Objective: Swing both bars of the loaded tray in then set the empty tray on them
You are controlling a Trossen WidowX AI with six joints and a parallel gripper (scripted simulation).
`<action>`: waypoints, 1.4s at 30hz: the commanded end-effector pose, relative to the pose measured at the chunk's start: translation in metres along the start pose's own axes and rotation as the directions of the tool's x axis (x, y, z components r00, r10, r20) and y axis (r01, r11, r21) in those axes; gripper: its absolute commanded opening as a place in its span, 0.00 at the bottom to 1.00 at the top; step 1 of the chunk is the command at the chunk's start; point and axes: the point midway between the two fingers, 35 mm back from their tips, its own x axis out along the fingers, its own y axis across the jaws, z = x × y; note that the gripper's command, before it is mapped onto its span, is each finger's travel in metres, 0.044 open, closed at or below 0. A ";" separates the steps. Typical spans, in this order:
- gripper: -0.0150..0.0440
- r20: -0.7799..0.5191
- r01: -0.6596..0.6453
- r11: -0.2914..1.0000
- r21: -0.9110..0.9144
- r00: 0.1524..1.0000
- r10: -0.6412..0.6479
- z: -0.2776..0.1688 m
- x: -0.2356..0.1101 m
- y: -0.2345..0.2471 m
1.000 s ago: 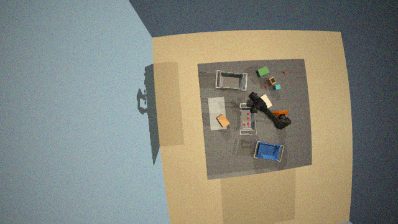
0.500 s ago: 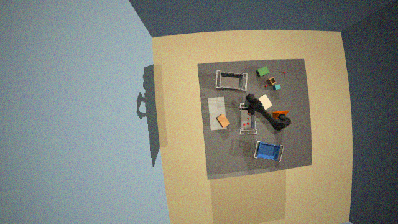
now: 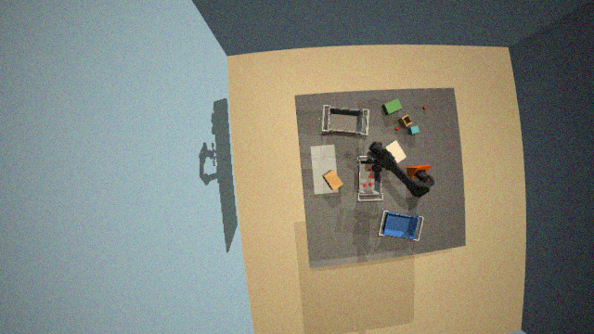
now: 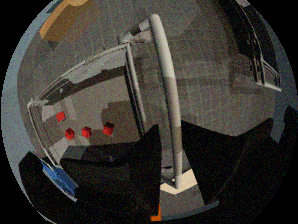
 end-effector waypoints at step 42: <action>0.39 0.003 -0.014 1.000 -0.005 1.000 0.014 0.003 -0.021 0.053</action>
